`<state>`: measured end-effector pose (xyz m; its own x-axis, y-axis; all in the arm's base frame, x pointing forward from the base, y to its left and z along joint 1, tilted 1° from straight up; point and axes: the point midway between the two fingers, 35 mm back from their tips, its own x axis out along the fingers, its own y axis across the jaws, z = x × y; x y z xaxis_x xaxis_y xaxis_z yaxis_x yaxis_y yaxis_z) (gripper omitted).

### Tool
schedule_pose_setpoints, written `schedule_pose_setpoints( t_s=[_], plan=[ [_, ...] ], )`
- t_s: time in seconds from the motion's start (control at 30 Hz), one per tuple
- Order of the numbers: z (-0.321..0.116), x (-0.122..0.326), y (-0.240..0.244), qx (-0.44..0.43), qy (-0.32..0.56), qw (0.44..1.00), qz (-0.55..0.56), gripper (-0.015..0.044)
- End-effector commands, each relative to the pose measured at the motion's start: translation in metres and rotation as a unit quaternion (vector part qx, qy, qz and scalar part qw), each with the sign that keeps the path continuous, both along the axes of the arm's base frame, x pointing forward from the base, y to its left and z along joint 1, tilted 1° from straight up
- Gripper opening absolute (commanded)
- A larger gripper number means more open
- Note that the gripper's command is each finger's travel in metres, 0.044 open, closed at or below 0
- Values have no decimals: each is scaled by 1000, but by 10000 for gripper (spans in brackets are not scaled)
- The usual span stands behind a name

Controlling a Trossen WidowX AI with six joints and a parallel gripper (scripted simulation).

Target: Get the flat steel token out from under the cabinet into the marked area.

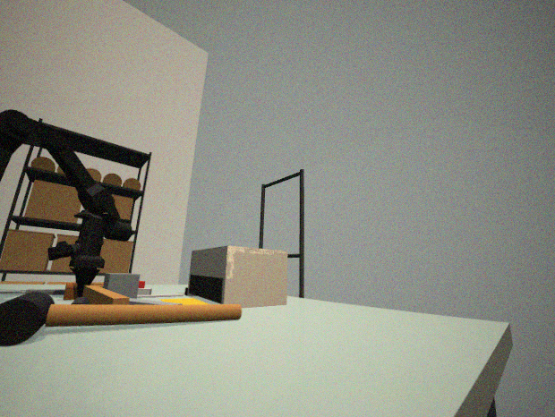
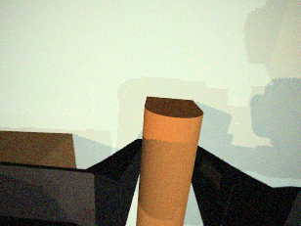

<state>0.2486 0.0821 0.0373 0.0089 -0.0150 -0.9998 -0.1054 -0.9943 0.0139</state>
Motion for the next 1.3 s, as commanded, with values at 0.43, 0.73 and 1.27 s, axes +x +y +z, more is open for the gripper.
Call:
schedule_pose_setpoints(
  t_s=[0.43, 0.73, 1.27],
  plan=[
    [2, 2, -9, 2, -1, 999, 40, 0],
    [2, 3, -18, 1, -1, 999, 44, 0],
    [3, 5, -35, 1, -1, 999, 47, 0]
  ],
)
